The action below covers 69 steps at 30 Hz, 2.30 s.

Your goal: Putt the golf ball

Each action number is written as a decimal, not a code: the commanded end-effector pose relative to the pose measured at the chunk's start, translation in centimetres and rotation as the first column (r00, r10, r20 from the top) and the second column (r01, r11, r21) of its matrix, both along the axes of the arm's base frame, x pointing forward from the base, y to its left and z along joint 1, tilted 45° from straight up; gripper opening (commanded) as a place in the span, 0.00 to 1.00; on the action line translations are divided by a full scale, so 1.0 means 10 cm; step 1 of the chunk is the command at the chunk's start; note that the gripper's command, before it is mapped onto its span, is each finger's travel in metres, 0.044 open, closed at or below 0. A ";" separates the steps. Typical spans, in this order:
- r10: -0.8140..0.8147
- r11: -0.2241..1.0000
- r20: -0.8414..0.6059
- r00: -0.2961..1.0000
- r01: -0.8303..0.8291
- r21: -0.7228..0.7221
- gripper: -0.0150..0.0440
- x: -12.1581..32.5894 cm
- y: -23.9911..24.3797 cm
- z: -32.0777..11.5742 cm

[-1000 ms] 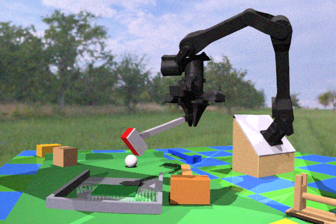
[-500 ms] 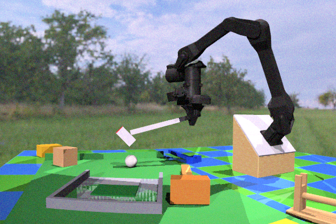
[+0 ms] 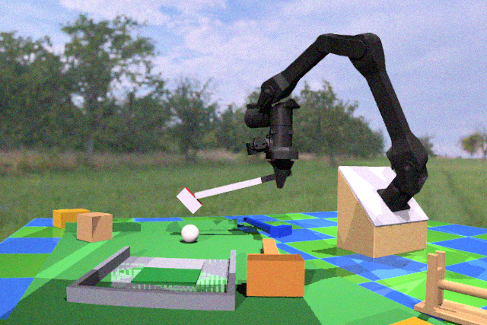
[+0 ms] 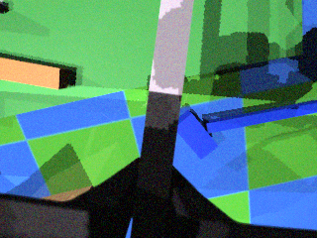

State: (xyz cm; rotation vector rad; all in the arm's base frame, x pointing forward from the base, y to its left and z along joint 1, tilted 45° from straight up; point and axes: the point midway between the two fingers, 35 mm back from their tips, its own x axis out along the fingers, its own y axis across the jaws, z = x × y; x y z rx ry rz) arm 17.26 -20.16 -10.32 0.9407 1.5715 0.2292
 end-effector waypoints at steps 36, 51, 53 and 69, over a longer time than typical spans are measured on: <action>0.004 1.000 -0.007 1.000 -0.004 0.013 0.25 0.02 0.40 -0.38; -0.005 1.000 -0.010 1.000 0.005 0.019 0.25 -0.11 0.26 -0.57; -0.005 1.000 -0.010 1.000 0.005 0.019 0.25 -0.11 0.26 -0.57; -0.002 1.000 -0.004 1.000 0.002 0.024 0.25 0.49 1.12 0.30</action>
